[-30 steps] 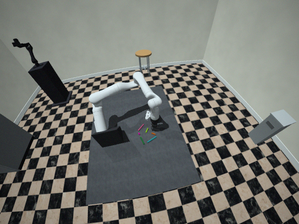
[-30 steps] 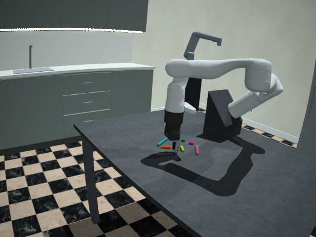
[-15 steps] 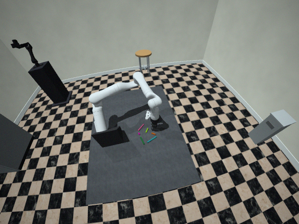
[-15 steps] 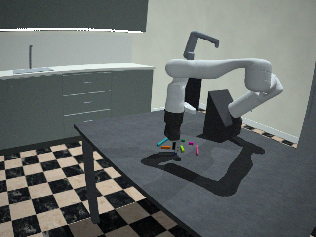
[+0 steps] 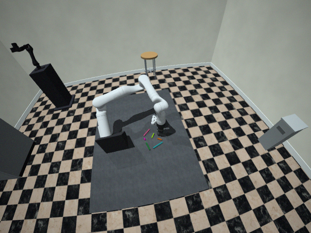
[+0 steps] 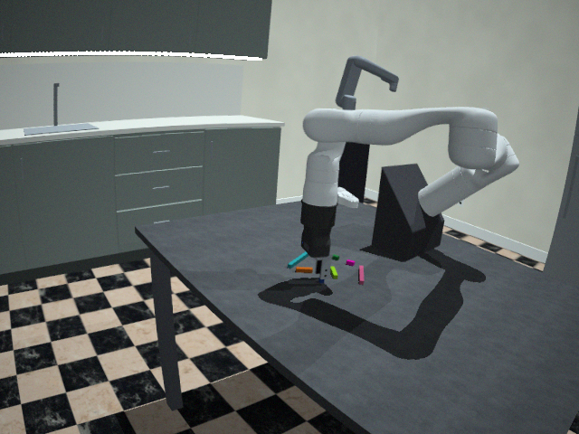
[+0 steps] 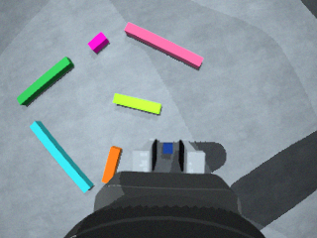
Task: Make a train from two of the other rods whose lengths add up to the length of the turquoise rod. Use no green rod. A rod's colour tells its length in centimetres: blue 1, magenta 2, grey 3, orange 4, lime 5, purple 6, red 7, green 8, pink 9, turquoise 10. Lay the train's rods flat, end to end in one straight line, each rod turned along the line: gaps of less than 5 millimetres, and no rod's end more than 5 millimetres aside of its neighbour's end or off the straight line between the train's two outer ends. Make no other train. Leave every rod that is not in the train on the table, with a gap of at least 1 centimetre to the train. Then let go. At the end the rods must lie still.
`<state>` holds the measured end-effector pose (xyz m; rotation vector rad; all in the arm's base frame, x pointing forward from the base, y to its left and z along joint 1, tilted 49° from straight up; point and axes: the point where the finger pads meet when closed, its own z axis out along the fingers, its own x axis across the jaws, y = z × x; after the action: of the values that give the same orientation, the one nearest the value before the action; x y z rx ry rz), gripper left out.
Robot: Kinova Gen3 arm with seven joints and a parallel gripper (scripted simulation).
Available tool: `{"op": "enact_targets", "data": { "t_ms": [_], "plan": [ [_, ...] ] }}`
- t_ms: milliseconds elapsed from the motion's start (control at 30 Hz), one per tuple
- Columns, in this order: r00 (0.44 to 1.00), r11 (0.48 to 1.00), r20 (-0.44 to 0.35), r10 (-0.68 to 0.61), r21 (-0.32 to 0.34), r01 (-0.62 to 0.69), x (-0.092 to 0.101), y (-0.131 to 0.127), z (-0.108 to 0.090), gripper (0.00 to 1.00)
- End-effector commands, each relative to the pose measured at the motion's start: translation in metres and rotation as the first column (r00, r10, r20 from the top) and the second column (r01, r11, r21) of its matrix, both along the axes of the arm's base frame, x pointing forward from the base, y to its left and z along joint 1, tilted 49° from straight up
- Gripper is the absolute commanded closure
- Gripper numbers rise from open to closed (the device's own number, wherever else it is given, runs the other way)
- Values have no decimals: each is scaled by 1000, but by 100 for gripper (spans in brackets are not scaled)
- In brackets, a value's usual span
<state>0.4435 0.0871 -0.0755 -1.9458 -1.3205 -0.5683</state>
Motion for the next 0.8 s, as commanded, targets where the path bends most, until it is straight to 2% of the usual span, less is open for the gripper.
{"op": "enact_targets", "data": {
  "t_ms": [0, 767],
  "plan": [
    [1000, 1000, 1, -1, -1, 1, 1, -1, 0, 46],
    [1000, 1000, 1, -1, -1, 1, 0, 5, -4, 46]
  ]
}}
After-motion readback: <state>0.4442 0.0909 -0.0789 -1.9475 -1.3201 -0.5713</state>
